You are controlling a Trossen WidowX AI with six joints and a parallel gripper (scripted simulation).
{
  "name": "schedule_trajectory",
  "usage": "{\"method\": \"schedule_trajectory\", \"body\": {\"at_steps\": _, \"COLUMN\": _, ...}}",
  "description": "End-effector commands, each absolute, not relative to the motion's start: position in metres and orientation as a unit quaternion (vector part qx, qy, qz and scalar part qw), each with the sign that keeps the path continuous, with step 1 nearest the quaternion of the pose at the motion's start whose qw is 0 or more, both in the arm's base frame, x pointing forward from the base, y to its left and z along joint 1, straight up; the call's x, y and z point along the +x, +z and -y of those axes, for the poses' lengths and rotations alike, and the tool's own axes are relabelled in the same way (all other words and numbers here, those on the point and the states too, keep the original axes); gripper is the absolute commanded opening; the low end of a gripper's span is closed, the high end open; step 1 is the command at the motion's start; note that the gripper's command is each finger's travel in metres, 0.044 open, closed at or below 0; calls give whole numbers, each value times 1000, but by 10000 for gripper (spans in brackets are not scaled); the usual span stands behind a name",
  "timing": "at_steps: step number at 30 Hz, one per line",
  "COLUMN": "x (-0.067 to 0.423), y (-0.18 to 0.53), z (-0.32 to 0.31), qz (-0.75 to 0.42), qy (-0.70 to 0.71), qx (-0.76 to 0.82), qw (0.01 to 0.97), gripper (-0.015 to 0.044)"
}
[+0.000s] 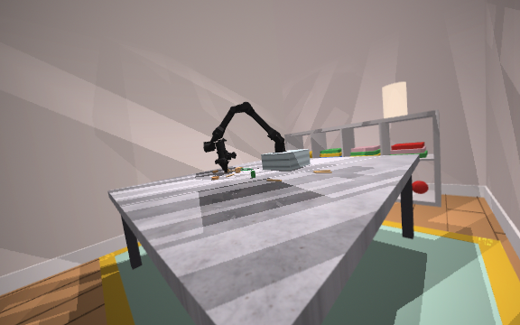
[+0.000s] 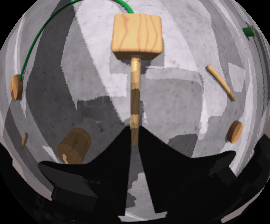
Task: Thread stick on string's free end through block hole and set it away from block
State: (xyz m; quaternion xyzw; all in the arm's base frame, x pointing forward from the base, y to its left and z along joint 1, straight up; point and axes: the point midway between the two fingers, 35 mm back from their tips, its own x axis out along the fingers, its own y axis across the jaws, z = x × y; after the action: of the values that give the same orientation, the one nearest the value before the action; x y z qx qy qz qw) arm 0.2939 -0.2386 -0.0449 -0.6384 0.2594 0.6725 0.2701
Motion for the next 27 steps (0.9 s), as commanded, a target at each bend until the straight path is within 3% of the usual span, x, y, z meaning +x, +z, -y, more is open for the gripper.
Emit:
{"method": "schedule_trajectory", "body": {"at_steps": 1, "x": 298, "y": -47, "z": 243, "qz": -257, "qy": 675, "qx": -638, "qw": 269, "gripper": 0}}
{"method": "schedule_trajectory", "body": {"at_steps": 27, "x": 323, "y": -44, "z": 267, "qz": -257, "qy": 674, "qx": -638, "qw": 269, "gripper": 0}}
